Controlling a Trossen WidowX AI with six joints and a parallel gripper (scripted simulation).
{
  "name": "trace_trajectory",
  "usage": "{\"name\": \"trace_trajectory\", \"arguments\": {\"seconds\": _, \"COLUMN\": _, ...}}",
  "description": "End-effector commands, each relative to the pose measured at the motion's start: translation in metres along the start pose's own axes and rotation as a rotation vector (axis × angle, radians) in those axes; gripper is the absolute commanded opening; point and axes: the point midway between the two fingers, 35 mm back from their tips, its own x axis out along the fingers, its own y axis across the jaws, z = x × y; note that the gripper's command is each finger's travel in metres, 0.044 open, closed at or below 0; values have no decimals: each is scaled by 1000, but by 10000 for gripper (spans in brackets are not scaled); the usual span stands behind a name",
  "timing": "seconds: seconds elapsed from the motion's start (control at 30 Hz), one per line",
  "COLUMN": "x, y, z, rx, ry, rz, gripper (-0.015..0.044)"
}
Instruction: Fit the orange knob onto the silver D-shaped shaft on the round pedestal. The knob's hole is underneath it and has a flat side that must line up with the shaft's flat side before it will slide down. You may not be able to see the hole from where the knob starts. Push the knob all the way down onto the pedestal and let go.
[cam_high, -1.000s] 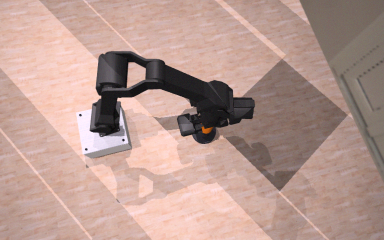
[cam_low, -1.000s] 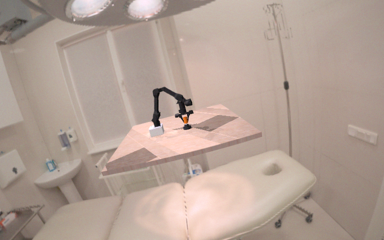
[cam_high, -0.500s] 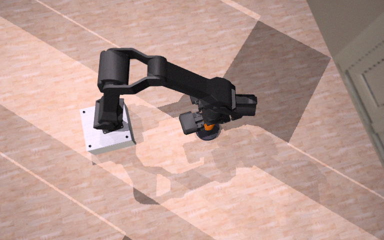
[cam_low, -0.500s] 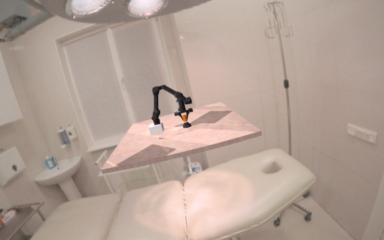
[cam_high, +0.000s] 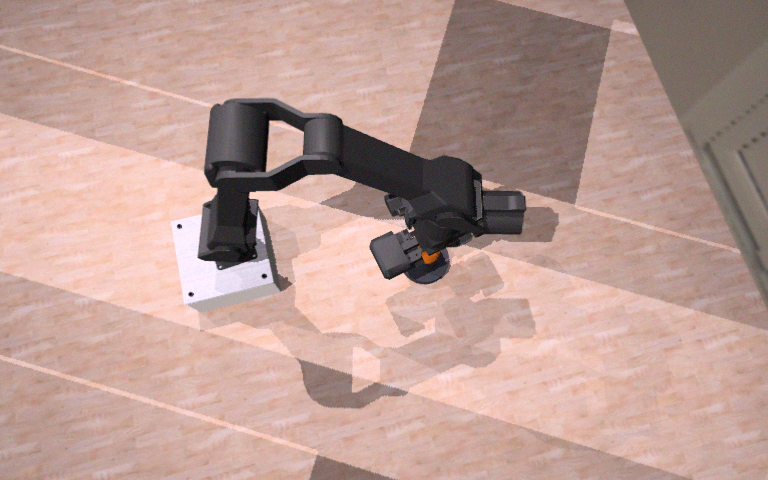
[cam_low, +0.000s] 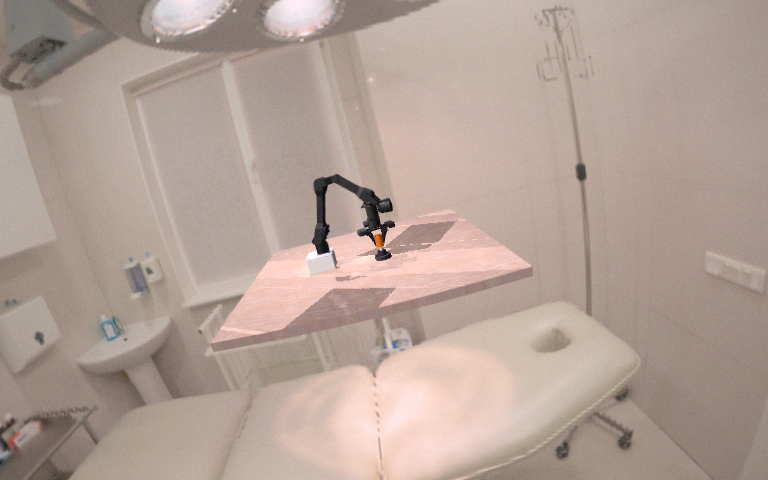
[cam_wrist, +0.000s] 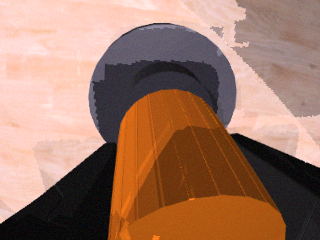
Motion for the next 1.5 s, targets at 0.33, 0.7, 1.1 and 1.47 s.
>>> {"name": "trace_trajectory", "arguments": {"seconds": 0.33, "x": 3, "y": -2, "z": 0, "rx": -6, "ry": 1, "rz": -4, "gripper": 0}}
{"name": "trace_trajectory", "arguments": {"seconds": 0.7, "x": 4, "y": 1, "z": 1, "rx": -6, "ry": 1, "rz": -4, "gripper": 0}}
{"name": "trace_trajectory", "arguments": {"seconds": 1.1, "x": -2, "y": 3, "z": 1, "rx": -131, "ry": 1, "rz": -4, "gripper": 0}}
{"name": "trace_trajectory", "arguments": {"seconds": 1.47, "x": -1, "y": -1, "z": 0, "rx": -215, "ry": 1, "rz": -4, "gripper": 0}}
